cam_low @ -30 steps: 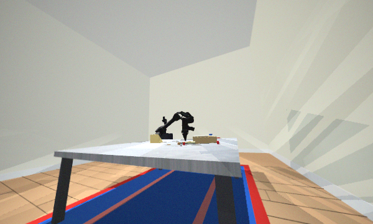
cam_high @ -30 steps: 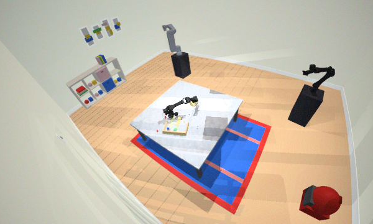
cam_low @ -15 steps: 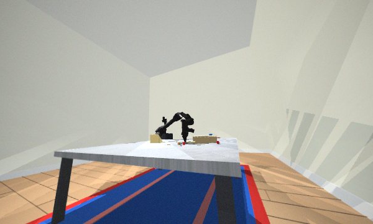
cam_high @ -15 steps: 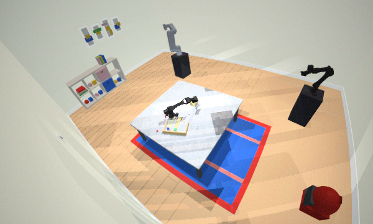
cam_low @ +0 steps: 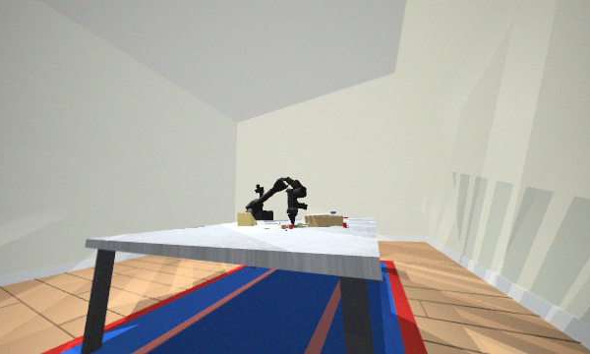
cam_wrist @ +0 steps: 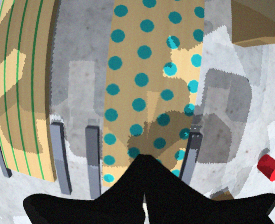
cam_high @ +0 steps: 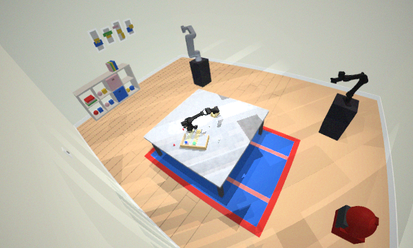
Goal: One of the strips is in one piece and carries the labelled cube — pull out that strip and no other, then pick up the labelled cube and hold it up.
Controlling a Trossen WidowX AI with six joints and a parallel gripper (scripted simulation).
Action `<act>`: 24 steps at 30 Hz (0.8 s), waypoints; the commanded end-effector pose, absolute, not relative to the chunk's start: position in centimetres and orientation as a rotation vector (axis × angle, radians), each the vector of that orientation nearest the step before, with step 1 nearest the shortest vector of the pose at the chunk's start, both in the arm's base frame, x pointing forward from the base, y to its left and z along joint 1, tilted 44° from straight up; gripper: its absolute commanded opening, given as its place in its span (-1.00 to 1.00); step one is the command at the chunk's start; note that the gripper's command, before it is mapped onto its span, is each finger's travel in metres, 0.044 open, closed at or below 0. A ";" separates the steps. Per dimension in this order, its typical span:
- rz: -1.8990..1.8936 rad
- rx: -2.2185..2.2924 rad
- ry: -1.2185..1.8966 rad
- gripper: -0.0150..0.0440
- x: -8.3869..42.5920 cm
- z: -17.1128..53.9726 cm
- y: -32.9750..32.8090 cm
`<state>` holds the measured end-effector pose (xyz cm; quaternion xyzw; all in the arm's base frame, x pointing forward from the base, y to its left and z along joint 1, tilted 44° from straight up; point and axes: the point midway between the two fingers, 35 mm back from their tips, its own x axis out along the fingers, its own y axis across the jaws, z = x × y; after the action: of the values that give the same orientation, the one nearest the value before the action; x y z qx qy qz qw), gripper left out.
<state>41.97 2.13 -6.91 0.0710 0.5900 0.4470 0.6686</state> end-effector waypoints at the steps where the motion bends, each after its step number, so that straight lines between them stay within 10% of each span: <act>1: 1.007 0.162 1.328 -0.49 42.0 -6.9 2.2; 24: 1.007 0.162 1.328 -0.49 41.8 -7.1 2.3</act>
<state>41.91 2.15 -7.02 0.0721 0.5905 0.4460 0.6688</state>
